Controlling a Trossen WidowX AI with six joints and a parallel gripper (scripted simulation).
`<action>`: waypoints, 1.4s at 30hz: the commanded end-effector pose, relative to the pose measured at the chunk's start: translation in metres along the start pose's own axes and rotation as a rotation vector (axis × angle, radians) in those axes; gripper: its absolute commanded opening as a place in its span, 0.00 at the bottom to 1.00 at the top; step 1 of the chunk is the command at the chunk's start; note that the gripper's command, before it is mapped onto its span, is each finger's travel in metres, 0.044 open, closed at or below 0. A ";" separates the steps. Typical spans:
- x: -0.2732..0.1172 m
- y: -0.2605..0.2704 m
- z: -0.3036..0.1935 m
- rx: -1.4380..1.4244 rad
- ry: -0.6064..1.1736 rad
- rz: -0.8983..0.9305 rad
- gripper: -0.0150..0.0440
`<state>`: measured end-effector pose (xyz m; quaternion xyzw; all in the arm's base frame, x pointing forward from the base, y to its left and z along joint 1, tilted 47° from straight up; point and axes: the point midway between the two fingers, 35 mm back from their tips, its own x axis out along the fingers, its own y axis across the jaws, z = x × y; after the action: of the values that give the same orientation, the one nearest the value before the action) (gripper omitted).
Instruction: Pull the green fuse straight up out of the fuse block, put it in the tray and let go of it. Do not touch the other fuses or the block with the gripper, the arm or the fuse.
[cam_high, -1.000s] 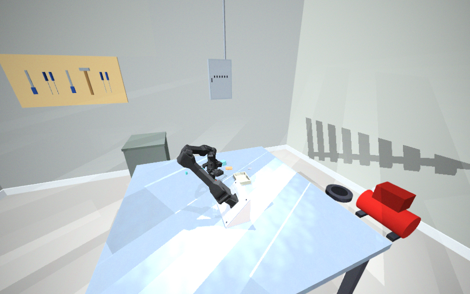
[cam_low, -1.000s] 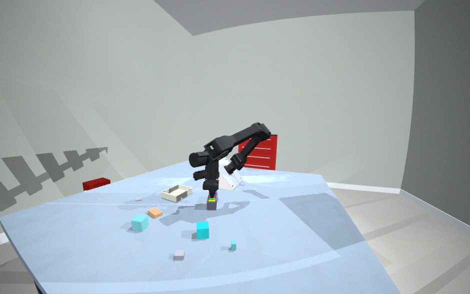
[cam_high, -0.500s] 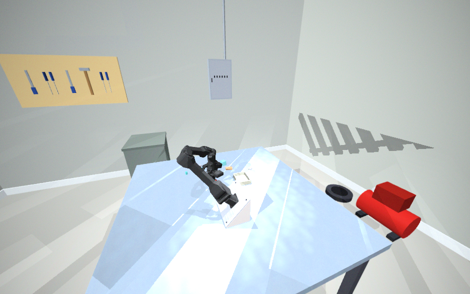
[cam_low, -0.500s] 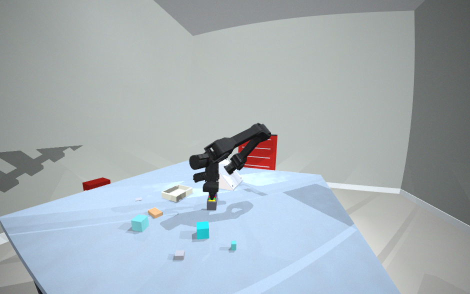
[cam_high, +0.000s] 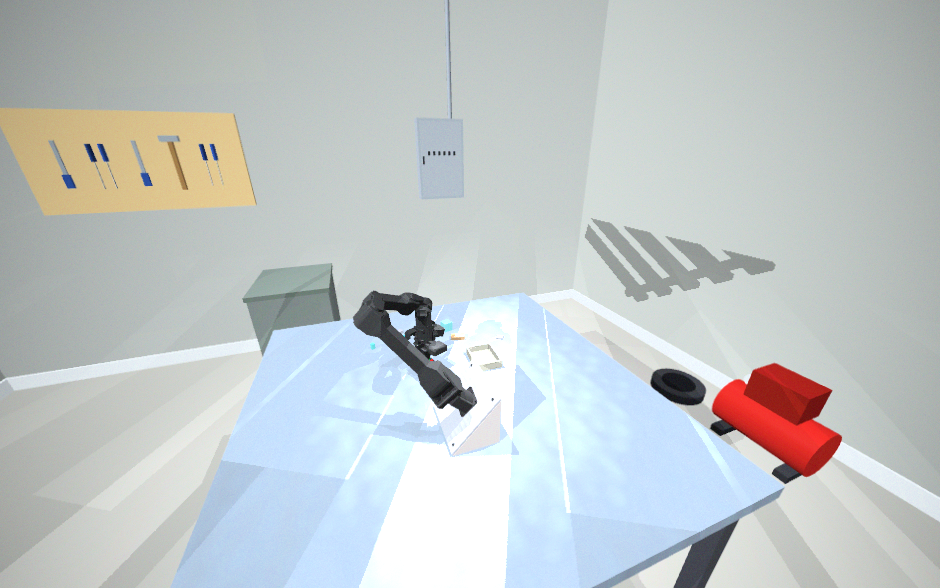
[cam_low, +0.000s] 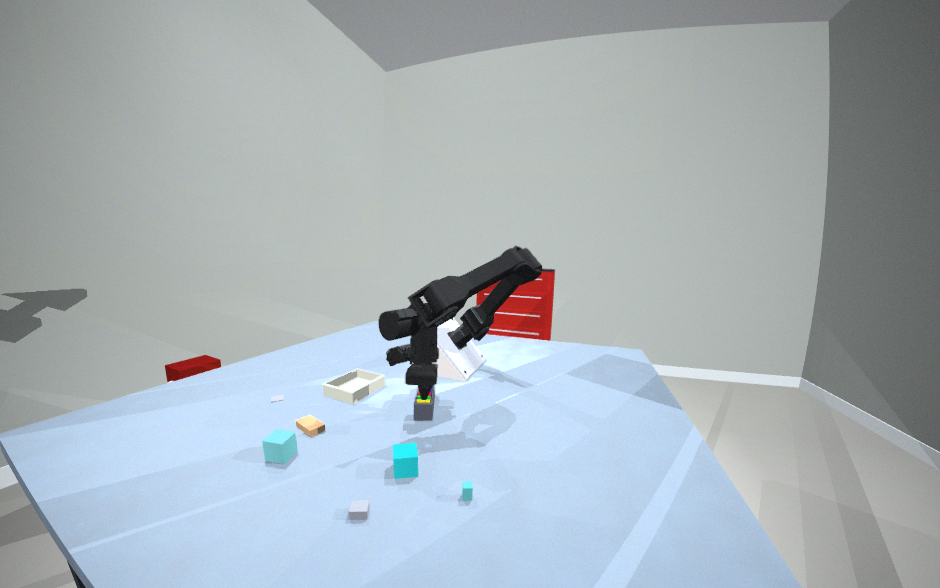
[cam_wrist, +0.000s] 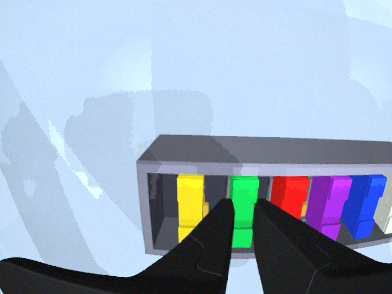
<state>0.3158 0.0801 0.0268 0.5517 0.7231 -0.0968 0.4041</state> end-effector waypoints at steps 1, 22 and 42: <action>0.000 0.000 0.000 0.000 0.000 0.000 0.25; -0.009 0.000 0.000 0.001 0.000 0.001 0.25; -0.019 0.000 0.001 0.002 0.000 0.001 0.25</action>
<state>0.3167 0.0687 0.0378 0.5539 0.7237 -0.0980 0.3999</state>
